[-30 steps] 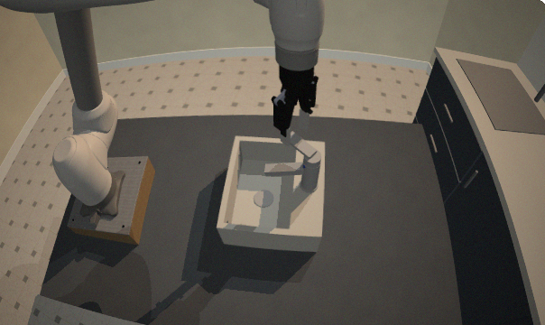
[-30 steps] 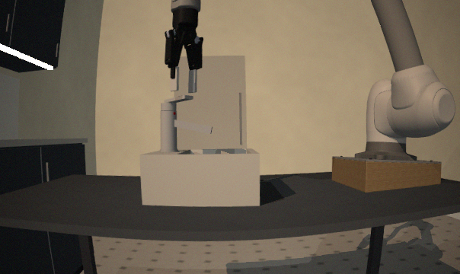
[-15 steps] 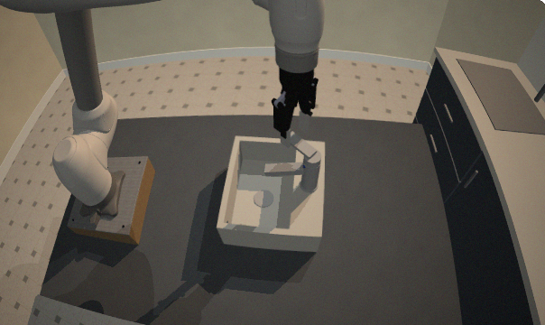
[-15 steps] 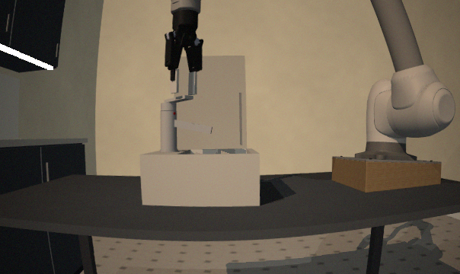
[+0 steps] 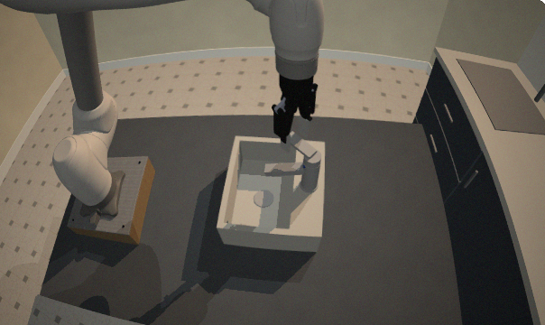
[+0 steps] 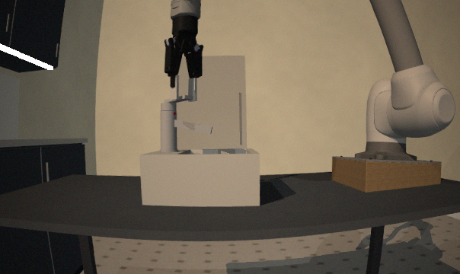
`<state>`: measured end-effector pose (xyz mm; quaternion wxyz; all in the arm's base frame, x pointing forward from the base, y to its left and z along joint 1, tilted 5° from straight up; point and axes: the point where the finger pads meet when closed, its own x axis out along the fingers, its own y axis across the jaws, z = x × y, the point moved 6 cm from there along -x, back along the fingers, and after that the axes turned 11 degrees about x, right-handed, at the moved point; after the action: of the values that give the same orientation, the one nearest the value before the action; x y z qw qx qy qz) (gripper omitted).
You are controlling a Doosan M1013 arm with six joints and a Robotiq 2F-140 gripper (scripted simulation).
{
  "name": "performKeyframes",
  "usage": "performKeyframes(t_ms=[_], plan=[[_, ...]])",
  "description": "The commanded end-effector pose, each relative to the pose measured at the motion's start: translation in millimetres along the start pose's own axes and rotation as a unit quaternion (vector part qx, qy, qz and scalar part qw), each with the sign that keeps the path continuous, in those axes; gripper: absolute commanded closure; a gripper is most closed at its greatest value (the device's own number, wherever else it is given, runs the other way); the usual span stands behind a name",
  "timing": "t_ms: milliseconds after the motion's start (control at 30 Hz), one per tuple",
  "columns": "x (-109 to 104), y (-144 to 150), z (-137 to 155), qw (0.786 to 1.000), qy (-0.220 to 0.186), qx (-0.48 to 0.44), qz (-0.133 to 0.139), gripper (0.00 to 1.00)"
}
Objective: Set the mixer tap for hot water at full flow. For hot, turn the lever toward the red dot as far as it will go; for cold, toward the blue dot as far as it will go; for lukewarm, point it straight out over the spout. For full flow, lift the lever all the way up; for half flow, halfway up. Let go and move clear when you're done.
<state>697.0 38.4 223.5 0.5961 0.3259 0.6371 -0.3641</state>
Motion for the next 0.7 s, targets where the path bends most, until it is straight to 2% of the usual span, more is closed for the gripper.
performKeyframes(t_ms=[0, 667], plan=[[3, 0, 0, 1.0, 0.0, 0.0, 0.0, 0.59], [22, 0, 0, 1.0, 0.0, 0.0, 0.0, 0.59]])
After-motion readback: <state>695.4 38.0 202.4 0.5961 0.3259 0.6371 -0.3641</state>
